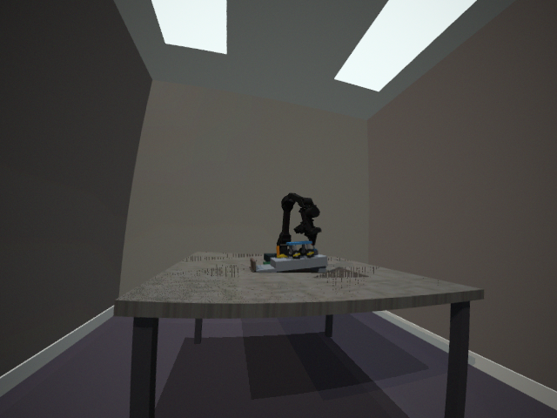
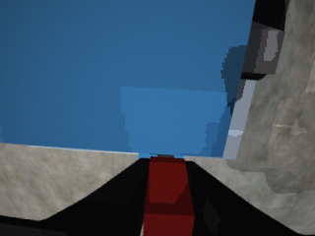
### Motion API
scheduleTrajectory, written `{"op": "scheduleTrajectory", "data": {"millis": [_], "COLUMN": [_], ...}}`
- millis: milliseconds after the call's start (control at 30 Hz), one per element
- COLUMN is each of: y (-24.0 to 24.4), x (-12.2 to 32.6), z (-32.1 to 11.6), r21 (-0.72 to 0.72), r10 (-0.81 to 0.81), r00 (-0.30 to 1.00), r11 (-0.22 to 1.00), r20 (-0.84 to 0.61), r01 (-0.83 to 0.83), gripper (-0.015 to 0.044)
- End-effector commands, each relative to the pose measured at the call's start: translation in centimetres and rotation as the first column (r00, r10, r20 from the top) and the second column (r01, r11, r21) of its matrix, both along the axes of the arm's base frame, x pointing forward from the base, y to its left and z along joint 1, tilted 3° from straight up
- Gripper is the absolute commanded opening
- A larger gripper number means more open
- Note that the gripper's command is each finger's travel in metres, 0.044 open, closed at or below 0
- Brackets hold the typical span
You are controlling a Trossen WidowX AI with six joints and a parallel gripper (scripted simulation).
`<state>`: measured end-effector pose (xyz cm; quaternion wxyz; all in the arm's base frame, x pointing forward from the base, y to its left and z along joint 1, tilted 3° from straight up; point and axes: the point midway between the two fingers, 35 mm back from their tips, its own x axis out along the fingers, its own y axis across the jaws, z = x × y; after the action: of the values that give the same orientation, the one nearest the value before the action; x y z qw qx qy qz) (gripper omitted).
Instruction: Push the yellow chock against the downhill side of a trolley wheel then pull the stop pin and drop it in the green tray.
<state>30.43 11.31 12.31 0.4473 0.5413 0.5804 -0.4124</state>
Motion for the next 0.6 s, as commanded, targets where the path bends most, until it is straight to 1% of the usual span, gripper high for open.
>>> {"op": "scheduleTrajectory", "data": {"millis": [0, 567], "y": [-0.02, -0.16], "x": [0.02, 0.03], "z": [0.58, 1.26], "r21": [0.004, 0.003], "r10": [0.003, 0.003], "r00": [1.0, 1.0], "r11": [1.0, 1.0], "r20": [0.008, 0.008], "r01": [-0.003, -0.003], "gripper": [0.0, 0.0]}}
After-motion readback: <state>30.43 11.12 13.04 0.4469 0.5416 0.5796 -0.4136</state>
